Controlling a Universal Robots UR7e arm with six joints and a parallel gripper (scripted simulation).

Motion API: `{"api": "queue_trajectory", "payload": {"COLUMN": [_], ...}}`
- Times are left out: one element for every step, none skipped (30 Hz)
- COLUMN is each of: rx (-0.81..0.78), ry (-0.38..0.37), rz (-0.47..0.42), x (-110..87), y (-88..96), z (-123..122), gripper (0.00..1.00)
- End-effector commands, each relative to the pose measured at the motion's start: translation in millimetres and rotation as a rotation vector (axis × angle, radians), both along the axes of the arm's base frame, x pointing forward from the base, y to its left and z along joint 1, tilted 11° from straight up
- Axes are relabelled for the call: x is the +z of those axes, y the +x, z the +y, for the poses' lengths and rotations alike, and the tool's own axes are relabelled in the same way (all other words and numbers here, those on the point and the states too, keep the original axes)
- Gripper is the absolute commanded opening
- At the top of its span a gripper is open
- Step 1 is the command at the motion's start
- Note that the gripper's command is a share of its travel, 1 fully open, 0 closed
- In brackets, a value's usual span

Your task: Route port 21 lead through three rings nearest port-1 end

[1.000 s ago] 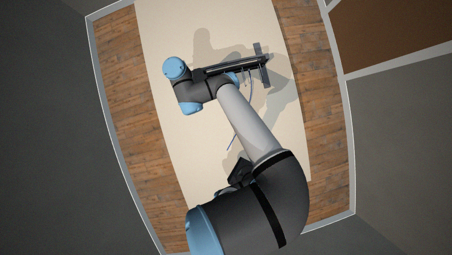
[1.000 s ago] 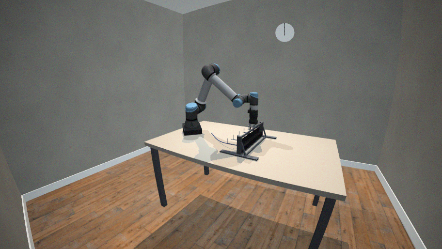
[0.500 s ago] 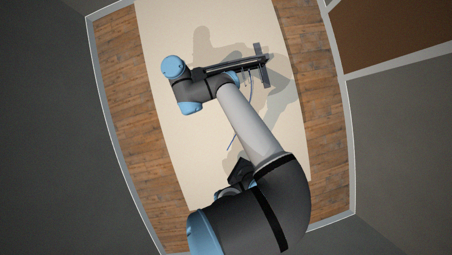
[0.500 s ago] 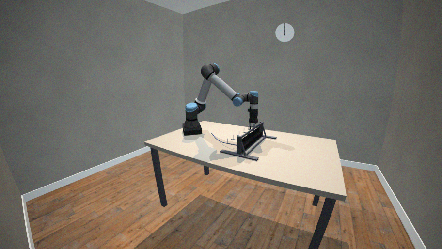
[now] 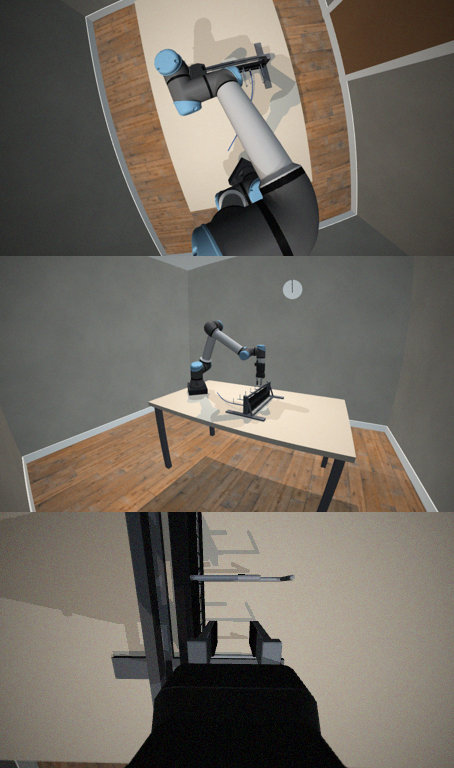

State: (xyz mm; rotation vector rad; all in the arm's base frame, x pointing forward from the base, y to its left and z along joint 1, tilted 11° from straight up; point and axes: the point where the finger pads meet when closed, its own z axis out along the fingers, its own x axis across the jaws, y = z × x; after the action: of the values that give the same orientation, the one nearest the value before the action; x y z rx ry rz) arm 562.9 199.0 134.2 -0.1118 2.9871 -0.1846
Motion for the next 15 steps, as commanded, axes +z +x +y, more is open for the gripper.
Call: {"api": "queue_trajectory", "payload": {"rx": [0.000, 0.000, 0.000, 0.000, 0.000, 0.000, 0.000, 0.000, 0.000, 0.000, 0.000, 0.000, 0.000, 0.000, 0.000], "ry": [0.000, 0.000, 0.000, 0.000, 0.000, 0.000, 0.000, 0.000, 0.000, 0.000, 0.000, 0.000, 0.000, 0.000, 0.000], "rz": [0.000, 0.000, 0.000, 0.000, 0.000, 0.000, 0.000, 0.000, 0.000, 0.000, 0.000, 0.000, 0.000, 0.000, 0.000], "x": [9.3, 11.9, 14.4, 16.7, 18.8, 20.7, 22.3, 23.8, 25.0, 26.0, 26.8, 27.4, 27.8, 28.1, 28.1], "y": [-1.5, -1.9, -2.3, -2.6, -2.9, -3.2, -3.5, -3.7, -3.9, -4.0, -4.2, -4.3, -4.3, -4.4, -4.4], "z": [1, 1, 2, 2, 2, 2, 3, 3, 3, 3, 3, 3, 3, 3, 3], "gripper": [0.67, 0.67, 0.67, 0.67, 0.67, 0.67, 0.67, 0.67, 0.67, 0.67, 0.67, 0.67, 0.67, 0.67, 0.67]}}
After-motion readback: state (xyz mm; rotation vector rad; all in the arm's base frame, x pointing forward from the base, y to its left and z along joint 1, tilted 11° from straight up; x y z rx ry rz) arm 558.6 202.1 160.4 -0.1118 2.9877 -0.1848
